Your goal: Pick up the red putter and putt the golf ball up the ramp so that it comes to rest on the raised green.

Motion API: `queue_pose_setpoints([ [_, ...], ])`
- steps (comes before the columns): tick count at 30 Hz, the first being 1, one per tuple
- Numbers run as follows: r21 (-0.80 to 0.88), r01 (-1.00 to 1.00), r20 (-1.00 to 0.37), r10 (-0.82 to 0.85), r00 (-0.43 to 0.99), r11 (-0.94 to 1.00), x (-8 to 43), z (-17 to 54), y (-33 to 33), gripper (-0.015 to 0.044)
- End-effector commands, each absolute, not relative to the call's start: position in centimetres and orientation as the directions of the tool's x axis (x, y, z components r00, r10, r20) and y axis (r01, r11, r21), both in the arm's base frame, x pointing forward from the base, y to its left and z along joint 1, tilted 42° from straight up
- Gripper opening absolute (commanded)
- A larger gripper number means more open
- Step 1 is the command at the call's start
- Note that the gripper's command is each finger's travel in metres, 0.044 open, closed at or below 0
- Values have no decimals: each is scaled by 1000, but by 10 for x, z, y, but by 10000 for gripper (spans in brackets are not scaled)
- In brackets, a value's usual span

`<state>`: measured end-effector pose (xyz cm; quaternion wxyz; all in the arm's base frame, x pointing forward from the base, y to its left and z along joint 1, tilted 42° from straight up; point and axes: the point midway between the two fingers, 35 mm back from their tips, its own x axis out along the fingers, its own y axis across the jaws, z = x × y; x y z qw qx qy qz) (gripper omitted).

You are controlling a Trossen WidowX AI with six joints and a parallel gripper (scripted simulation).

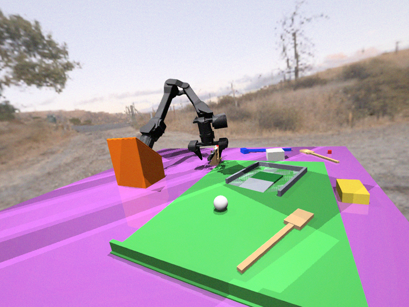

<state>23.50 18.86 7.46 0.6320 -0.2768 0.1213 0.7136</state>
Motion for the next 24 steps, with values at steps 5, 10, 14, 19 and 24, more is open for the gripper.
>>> queue_pose_setpoints([
  [5, -170, -971, -553, 832, -48, -169, 235, 64, 196, 440],
  [10, -170, -971, -552, 832, -48, -168, 235, 58, 201, 440],
  [14, -170, -971, -552, 833, -48, -168, 235, 57, 203, 440],
  [19, -175, -969, -548, 835, -50, -173, 235, 60, 202, 309],
  [24, -175, -969, -548, 835, -50, -173, 235, 60, 202, 178],
])
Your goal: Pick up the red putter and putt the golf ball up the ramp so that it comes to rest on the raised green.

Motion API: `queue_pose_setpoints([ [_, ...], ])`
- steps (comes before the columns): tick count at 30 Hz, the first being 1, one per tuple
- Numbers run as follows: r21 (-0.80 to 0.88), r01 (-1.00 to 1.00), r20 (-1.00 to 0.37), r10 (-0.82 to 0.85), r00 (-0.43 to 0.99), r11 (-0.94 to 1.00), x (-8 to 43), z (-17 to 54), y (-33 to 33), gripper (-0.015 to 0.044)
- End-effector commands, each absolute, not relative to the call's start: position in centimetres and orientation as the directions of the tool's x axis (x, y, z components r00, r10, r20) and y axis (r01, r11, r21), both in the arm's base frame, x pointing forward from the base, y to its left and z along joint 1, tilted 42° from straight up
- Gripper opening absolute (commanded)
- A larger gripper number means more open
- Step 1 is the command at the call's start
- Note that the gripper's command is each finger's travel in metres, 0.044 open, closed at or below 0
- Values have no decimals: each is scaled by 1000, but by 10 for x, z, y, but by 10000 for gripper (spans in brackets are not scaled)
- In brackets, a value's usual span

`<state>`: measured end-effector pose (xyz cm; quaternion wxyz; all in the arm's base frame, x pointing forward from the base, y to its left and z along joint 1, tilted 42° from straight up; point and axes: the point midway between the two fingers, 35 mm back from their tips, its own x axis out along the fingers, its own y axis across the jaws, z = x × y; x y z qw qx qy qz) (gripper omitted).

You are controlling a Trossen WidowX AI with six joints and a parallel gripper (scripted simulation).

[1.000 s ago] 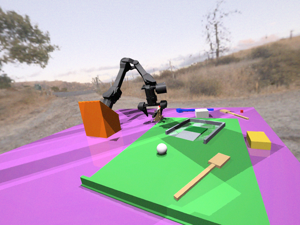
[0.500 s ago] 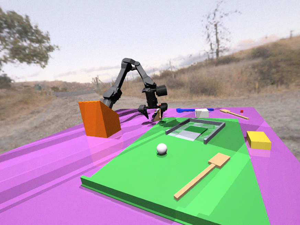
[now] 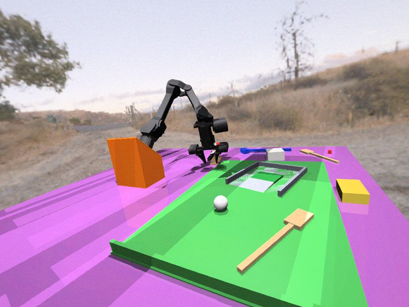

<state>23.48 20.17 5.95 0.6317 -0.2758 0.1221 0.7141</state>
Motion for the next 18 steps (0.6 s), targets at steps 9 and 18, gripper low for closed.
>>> queue_pose_setpoints([
  [9, -175, -969, -548, 835, -50, -173, 235, 60, 202, 0],
  [18, -175, -969, -554, 831, -50, -175, 238, 69, 191, 0],
])
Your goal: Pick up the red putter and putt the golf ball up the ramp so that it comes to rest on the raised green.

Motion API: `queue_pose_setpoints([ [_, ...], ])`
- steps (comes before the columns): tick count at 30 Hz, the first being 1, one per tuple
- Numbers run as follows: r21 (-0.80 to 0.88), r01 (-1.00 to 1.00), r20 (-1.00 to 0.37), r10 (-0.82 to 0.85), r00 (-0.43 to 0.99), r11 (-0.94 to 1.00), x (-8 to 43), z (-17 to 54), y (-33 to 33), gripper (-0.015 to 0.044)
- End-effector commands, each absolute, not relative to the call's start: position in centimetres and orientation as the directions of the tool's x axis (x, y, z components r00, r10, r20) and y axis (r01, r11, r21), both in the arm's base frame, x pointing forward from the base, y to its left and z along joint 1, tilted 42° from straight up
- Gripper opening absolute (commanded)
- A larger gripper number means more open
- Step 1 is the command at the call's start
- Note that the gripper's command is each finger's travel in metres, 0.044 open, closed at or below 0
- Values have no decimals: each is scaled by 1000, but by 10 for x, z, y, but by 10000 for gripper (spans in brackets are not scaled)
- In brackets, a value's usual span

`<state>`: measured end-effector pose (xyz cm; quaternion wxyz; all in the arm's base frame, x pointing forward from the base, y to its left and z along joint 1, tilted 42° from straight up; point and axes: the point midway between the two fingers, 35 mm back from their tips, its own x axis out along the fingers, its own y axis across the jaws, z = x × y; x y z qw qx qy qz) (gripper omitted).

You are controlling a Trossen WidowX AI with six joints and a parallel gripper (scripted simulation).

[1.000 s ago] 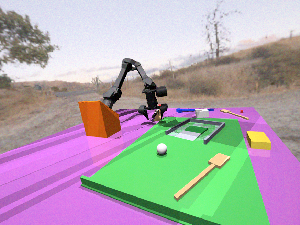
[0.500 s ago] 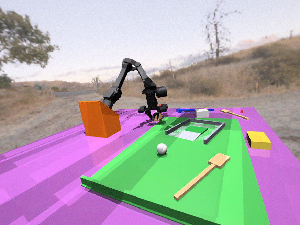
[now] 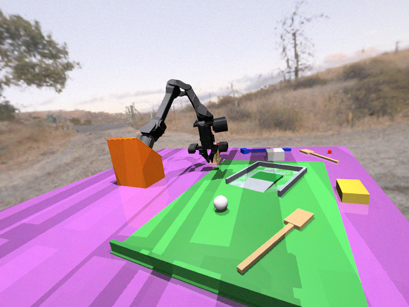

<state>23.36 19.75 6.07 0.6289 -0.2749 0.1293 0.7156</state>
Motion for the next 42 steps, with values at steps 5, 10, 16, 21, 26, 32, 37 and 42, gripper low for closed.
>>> queue_pose_setpoints([
  [5, -174, -969, -560, 827, -50, -176, 240, 84, 176, 0],
  [10, -173, -969, -561, 826, -51, -177, 240, 101, 160, 0],
  [16, -173, -969, -556, 830, -50, -175, 236, 124, 142, 0],
  [21, -173, -970, -552, 832, -50, -173, 234, 134, 135, 0],
  [26, -94, -990, -583, 812, -33, -108, 242, 116, 125, 0],
  [32, 68, -996, -627, 779, 7, 64, 258, 93, 94, 0],
  [37, 196, -958, -659, 751, 31, 212, 267, 74, 66, 0],
  [42, 312, -882, -688, 724, 47, 354, 271, 55, 38, 0],
])
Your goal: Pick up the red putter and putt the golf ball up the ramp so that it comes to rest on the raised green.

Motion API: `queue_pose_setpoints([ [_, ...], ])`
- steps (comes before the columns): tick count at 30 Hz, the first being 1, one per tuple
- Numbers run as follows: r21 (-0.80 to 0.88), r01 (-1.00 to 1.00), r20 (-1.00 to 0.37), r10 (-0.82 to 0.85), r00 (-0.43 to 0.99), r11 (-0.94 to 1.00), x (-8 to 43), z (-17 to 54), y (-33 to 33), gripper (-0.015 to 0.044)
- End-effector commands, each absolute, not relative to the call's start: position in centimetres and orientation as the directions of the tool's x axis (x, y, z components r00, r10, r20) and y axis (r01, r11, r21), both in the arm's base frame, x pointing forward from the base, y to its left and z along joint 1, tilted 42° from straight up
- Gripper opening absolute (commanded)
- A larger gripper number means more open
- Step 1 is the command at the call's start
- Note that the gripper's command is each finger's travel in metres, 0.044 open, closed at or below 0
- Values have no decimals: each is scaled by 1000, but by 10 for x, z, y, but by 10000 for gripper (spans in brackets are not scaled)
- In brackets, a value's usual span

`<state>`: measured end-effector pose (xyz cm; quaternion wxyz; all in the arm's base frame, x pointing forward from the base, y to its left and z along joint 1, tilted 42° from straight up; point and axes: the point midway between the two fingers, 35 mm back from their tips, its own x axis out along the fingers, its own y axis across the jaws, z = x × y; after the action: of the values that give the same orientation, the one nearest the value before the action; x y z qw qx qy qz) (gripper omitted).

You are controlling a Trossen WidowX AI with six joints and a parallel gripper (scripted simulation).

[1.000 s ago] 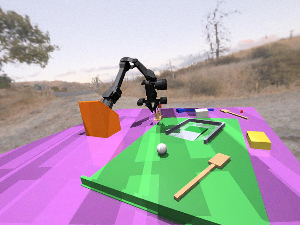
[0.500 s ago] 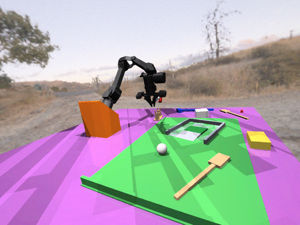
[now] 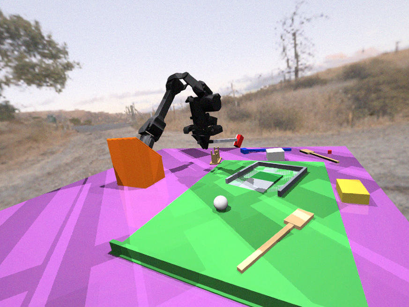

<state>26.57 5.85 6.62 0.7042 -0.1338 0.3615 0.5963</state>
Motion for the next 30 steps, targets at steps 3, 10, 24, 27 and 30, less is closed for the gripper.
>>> queue_pose_setpoints([
  [3, 375, -819, -703, 709, 54, 434, 272, 43, 21, 0],
  [10, 499, -630, -733, 678, 59, 595, 267, 17, -18, 0],
  [24, 634, -131, -764, 643, 43, 762, 236, -35, -87, 0],
  [27, 642, -15, -766, 642, 37, 767, 226, -46, -100, 0],
  [30, 641, 100, -766, 642, 30, 761, 215, -56, -111, 0],
])
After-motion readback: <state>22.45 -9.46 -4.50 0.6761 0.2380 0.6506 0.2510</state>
